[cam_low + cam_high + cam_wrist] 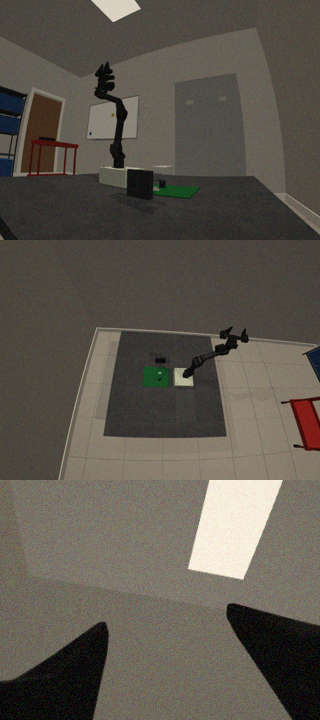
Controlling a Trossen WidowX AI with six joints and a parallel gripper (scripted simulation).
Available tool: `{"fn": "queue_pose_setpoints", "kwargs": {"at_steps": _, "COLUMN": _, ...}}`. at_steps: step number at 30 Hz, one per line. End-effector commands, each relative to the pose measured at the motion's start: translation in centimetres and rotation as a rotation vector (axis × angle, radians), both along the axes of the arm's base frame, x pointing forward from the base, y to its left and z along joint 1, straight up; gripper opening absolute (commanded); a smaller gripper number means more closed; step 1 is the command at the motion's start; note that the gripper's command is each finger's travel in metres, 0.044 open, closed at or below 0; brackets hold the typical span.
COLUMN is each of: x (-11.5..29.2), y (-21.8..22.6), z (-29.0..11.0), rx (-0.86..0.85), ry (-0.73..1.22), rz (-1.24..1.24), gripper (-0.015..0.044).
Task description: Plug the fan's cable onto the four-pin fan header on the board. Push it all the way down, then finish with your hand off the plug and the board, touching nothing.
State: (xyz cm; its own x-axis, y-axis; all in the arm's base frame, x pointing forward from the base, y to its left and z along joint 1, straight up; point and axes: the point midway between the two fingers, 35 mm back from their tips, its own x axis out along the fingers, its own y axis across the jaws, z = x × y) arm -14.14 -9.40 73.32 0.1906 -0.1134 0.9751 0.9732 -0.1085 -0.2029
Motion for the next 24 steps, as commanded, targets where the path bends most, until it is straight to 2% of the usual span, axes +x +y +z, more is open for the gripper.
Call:
{"fn": "queue_pose_setpoints", "kwargs": {"at_steps": 1, "x": 0.0, "y": 0.0, "z": 0.0, "rx": 0.0, "ry": 0.0, "rz": 0.0, "gripper": 0.0426}}
{"fn": "queue_pose_setpoints", "kwargs": {"at_steps": 5, "x": -0.2, "y": -0.9, "z": -0.1, "rx": 0.009, "ry": -0.027, "rz": 0.069, "gripper": 0.044}}
{"fn": "queue_pose_setpoints", "kwargs": {"at_steps": 13, "x": -1.4, "y": -6.8, "z": -0.9, "rx": 0.104, "ry": -0.206, "rz": 0.39, "gripper": 0.044}}
{"fn": "queue_pose_setpoints", "kwargs": {"at_steps": 20, "x": -1.2, "y": -14.2, "z": -3.1, "rx": 0.26, "ry": -0.418, "rz": 0.687, "gripper": 0.044}}
{"fn": "queue_pose_setpoints", "kwargs": {"at_steps": 24, "x": 0.2, "y": -18.5, "z": -4.9, "rx": 0.36, "ry": -0.535, "rz": 0.868, "gripper": 0.044}}
